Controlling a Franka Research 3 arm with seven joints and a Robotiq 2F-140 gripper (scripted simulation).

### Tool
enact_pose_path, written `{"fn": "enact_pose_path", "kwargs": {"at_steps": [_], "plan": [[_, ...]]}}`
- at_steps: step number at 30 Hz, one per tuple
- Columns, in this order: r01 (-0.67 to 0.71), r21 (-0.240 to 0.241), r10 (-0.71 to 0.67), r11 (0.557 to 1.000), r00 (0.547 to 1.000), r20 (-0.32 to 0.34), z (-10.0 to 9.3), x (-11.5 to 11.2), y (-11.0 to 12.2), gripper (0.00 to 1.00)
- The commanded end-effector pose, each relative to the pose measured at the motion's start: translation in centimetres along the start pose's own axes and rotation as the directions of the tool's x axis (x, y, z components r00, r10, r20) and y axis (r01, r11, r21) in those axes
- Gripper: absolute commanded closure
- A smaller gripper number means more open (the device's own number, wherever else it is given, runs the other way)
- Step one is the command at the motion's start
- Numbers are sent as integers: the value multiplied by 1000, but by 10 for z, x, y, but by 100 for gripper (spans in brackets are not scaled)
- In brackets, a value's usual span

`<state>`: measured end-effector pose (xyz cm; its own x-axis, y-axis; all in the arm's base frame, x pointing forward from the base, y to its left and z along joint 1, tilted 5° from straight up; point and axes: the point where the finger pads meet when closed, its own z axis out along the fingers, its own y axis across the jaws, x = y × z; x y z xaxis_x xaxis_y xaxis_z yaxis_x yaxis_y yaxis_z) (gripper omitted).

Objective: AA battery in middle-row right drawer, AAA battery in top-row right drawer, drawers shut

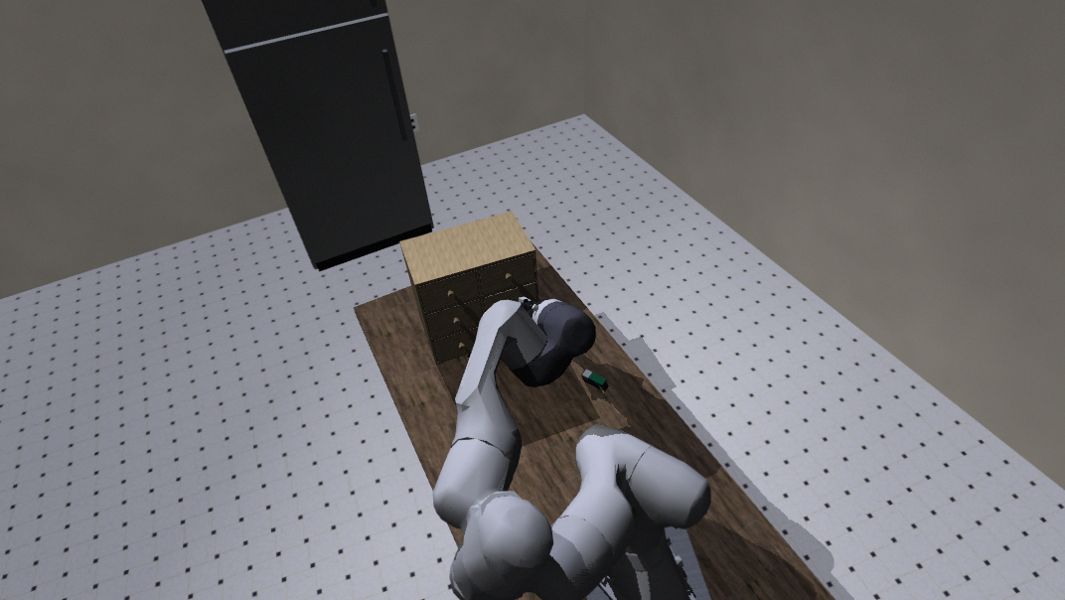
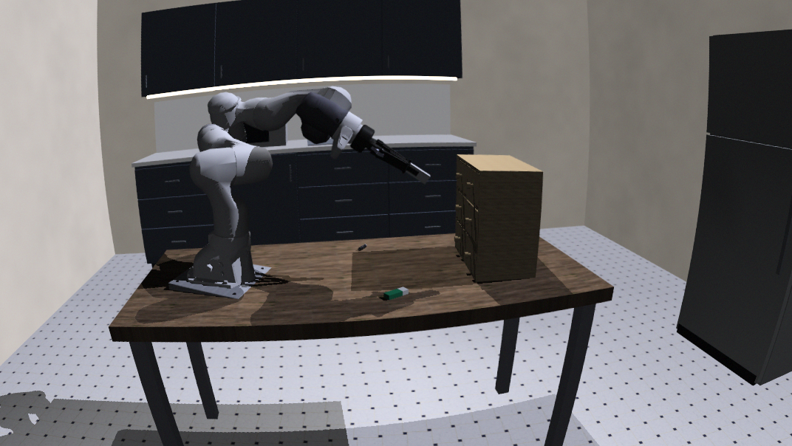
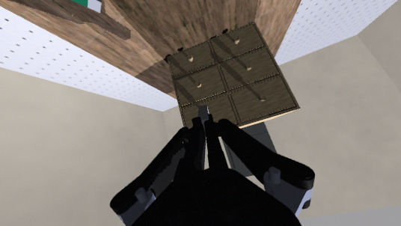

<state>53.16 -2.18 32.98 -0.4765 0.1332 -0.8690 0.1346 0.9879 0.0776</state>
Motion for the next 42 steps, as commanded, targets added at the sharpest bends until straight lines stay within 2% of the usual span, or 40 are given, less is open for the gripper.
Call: {"fn": "enact_pose_path", "kwargs": {"at_steps": [1,6,14,26,27,42], "plan": [[104,9,-104,995,989,100,4,-9,-4,100],[104,9,-104,995,980,169,12,-8,-4,100],[104,9,-103,995,970,219,18,-7,-5,100],[104,9,-103,995,966,238,20,-6,-5,100],[104,9,-103,995,966,238,20,-6,-5,80],[104,9,-103,995,966,238,20,-6,-5,80]]}}
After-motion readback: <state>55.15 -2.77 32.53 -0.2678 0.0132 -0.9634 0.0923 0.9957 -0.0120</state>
